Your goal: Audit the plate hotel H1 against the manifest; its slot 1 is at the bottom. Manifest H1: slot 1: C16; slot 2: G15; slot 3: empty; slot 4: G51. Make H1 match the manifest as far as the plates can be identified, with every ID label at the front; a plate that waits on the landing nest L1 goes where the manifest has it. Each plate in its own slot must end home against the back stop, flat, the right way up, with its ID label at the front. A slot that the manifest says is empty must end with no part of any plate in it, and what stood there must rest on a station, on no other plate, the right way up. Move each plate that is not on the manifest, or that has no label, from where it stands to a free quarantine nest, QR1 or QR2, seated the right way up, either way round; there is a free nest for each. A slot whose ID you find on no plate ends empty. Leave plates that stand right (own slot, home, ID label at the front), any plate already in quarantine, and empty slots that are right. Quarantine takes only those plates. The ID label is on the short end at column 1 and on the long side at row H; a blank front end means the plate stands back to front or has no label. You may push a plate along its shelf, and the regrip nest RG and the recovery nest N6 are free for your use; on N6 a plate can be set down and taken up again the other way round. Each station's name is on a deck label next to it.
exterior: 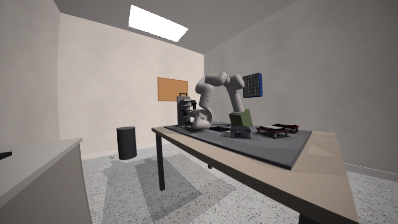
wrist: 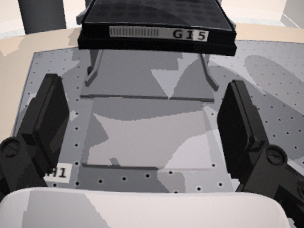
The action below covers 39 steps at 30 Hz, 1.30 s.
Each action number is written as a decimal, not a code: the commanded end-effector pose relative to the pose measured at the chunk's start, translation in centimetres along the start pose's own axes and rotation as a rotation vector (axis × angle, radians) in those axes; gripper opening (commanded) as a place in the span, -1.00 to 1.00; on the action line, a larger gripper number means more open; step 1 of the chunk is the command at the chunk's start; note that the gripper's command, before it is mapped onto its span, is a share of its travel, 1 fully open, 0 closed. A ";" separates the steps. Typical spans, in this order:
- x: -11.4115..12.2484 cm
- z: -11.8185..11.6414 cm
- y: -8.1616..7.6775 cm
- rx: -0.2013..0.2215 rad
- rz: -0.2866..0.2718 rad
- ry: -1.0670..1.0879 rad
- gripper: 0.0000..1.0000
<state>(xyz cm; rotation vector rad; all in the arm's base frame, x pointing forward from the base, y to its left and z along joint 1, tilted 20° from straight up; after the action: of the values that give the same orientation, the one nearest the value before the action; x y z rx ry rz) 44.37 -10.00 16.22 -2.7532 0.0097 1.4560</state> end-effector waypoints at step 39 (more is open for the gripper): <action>-0.1 -0.1 -5.5 0.000 0.000 0.003 1.00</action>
<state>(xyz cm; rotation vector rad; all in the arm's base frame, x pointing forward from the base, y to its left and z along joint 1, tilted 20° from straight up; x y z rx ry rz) 44.45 -4.92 16.32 -2.7532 0.0091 1.4561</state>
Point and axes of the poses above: the point where the finger pads meet when closed, its own y axis out along the fingers, its own z axis across the jaws, x = y × z, the point moved 9 cm from there along -y, back along the fingers, and after that the axes turned 14 degrees about y, right-handed, at the moved point
